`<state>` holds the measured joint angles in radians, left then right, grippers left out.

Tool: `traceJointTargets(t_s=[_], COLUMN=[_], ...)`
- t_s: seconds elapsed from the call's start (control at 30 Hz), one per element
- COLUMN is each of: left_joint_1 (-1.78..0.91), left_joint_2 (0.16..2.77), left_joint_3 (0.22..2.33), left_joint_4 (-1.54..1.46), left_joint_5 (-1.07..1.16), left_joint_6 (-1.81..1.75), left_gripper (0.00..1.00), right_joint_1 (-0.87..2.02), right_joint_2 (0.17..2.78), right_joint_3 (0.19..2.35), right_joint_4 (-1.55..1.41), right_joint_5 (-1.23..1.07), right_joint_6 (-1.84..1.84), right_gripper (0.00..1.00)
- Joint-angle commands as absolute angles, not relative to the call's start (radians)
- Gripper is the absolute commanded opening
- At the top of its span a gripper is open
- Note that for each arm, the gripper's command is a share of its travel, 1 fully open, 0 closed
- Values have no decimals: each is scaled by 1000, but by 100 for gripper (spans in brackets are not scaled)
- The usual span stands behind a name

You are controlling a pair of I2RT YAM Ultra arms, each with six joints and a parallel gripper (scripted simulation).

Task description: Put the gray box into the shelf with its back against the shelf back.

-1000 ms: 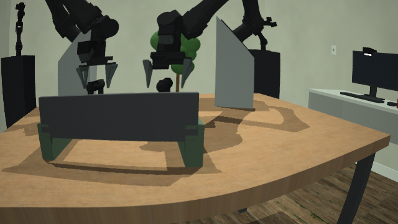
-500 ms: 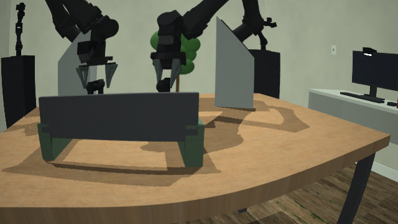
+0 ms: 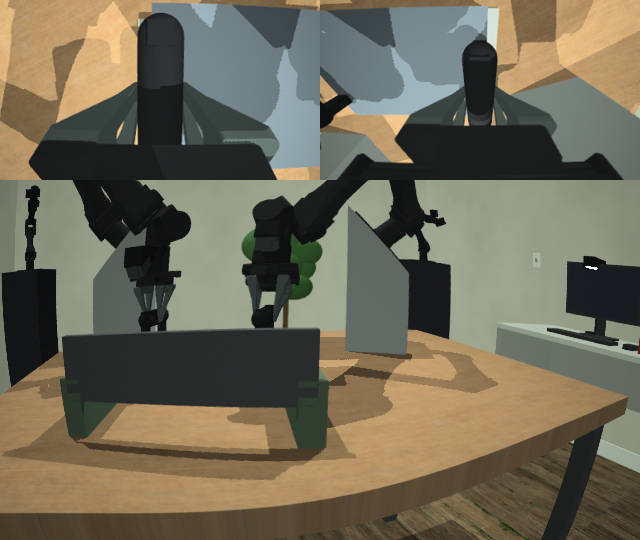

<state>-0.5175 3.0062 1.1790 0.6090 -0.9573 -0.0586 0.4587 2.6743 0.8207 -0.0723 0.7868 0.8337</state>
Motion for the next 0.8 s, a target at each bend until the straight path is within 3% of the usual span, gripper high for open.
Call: traceJointTargets(t_s=[0.0,0.77], left_joint_1=[-543,-556], left_joint_2=[2991,2964], left_joint_3=[1180,1171], left_joint_4=[625,570], left_joint_5=[-950,-969], left_joint_6=[-54,-79], left_gripper=[14,14], right_joint_1=[485,503], right_joint_2=[2644,2623], right_joint_3=[818,852], right_joint_4=[-55,-121], right_joint_5=[792,788], right_joint_6=[831,860], right_gripper=[14,14])
